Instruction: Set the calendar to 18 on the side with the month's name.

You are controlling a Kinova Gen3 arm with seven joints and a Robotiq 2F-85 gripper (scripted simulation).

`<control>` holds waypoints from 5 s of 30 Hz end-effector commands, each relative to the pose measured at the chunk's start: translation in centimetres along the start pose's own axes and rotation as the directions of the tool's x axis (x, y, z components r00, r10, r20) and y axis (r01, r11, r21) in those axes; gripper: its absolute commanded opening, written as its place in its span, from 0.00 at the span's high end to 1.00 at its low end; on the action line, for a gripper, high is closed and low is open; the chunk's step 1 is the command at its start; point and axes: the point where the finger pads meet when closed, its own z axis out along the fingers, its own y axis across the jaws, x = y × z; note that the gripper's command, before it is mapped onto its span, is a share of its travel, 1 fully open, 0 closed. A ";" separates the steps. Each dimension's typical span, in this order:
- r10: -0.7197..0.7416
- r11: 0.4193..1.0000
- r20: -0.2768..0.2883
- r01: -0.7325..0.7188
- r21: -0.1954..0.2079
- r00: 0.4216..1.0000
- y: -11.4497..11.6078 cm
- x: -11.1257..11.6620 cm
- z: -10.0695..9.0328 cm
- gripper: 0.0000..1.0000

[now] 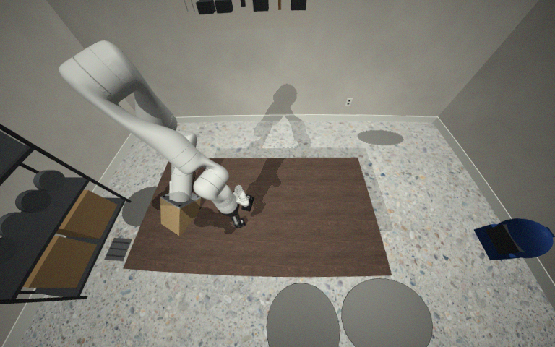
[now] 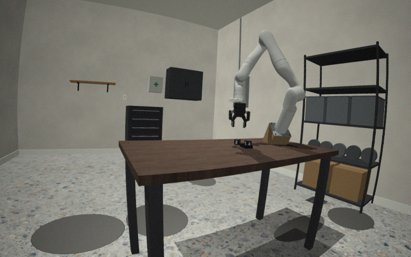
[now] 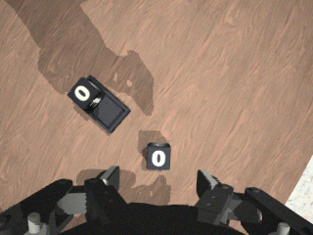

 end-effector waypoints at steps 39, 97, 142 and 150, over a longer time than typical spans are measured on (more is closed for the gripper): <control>-0.002 1.000 0.000 0.002 -0.002 1.000 0.0 0.0 0.7 0.52; -0.002 1.000 0.000 0.002 -0.002 1.000 0.1 0.0 4.2 0.52; -0.002 1.000 0.000 0.002 -0.002 1.000 0.1 0.0 6.0 0.52; -0.002 1.000 0.000 0.002 -0.002 1.000 0.1 0.0 6.0 0.52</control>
